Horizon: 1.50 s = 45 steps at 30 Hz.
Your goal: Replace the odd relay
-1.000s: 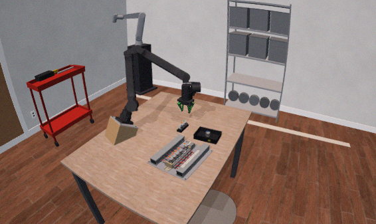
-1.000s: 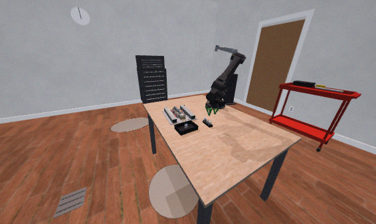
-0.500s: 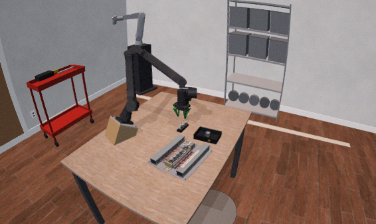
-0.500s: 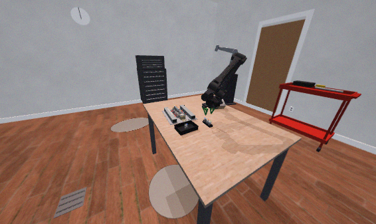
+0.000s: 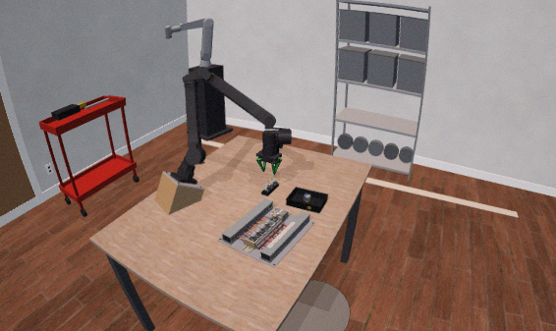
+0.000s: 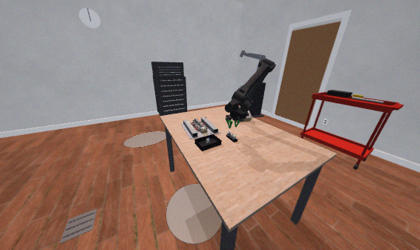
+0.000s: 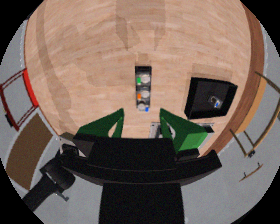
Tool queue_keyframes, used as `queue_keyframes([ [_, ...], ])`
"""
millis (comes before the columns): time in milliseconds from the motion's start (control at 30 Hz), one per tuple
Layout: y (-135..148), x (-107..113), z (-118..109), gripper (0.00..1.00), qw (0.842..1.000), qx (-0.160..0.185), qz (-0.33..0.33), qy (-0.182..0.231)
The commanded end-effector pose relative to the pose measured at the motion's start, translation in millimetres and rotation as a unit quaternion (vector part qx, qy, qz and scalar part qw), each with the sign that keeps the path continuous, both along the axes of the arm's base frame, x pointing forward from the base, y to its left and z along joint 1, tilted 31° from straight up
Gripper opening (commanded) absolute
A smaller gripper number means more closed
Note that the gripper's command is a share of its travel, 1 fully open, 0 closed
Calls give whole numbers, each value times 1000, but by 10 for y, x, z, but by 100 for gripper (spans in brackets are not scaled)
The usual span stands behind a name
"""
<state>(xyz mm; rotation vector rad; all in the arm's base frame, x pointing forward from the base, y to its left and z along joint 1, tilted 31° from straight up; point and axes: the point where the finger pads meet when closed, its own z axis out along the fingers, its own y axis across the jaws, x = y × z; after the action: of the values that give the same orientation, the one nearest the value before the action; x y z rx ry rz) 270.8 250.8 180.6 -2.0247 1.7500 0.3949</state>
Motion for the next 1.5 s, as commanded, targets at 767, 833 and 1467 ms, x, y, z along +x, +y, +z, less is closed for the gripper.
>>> queue_keyframes([
  [767, 72, 94, 137, 59, 1000, 14, 6, -20],
  [833, 89, 118, 171, 59, 1000, 15, 6, -22],
  [1467, 53, 56, 73, 59, 1000, 4, 6, -5],
])
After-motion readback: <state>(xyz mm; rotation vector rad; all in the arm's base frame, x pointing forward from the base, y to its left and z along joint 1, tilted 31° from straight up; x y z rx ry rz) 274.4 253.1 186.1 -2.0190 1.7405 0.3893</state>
